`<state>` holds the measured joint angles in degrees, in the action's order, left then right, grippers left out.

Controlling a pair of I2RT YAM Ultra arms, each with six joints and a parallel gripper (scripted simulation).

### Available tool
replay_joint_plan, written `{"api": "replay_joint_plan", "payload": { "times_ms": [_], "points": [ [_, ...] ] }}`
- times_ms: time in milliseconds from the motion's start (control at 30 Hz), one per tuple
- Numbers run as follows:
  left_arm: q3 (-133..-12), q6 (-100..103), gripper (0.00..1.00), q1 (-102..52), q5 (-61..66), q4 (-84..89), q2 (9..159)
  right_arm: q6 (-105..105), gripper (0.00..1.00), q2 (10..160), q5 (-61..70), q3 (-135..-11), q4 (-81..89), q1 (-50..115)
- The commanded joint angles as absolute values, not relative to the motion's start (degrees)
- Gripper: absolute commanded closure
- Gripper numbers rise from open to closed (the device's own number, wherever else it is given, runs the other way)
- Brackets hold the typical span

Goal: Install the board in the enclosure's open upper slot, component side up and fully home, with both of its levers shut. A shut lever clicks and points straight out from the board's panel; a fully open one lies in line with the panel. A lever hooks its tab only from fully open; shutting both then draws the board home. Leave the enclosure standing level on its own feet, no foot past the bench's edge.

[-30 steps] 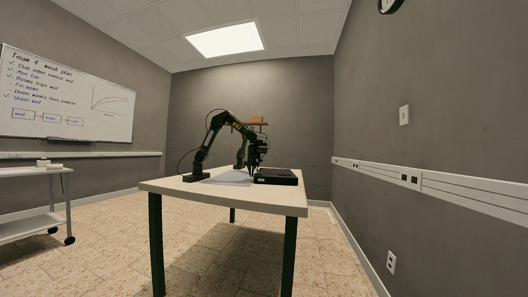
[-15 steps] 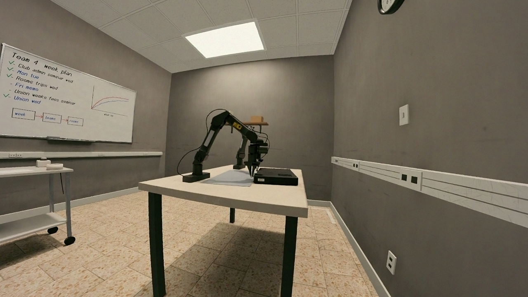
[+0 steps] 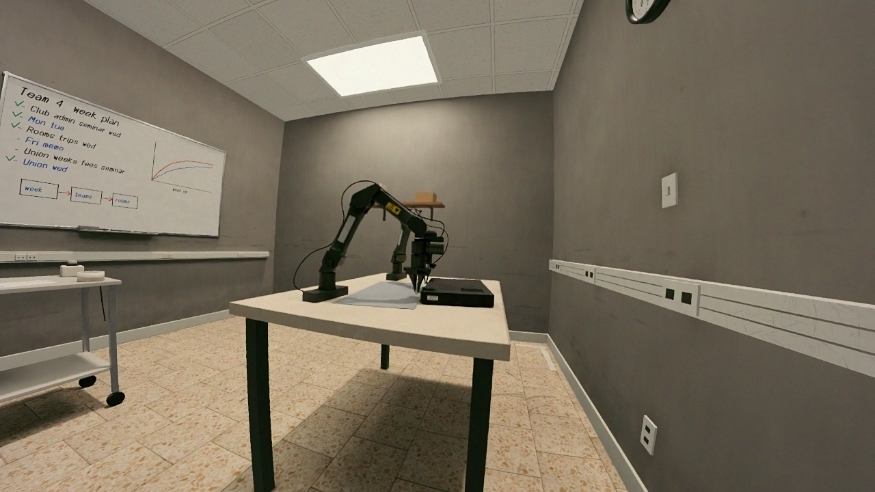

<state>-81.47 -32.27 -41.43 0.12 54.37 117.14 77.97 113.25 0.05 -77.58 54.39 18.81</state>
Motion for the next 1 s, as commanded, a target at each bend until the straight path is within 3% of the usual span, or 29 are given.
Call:
{"api": "replay_joint_plan", "payload": {
  "times_ms": [0, 967],
  "points": [
    [-83.3, -31.4, 0.97, -41.4, 0.3, 55.4, 117.7, 77.1, 0.97, 113.2, 0.2, -78.4, 55.6, 18.2],
    [-82.6, -25.0, 0.97, -42.0, -0.3, 55.6, 117.1, 70.8, 0.97, 112.1, -0.2, -77.0, 54.5, 18.7]
  ]
}}
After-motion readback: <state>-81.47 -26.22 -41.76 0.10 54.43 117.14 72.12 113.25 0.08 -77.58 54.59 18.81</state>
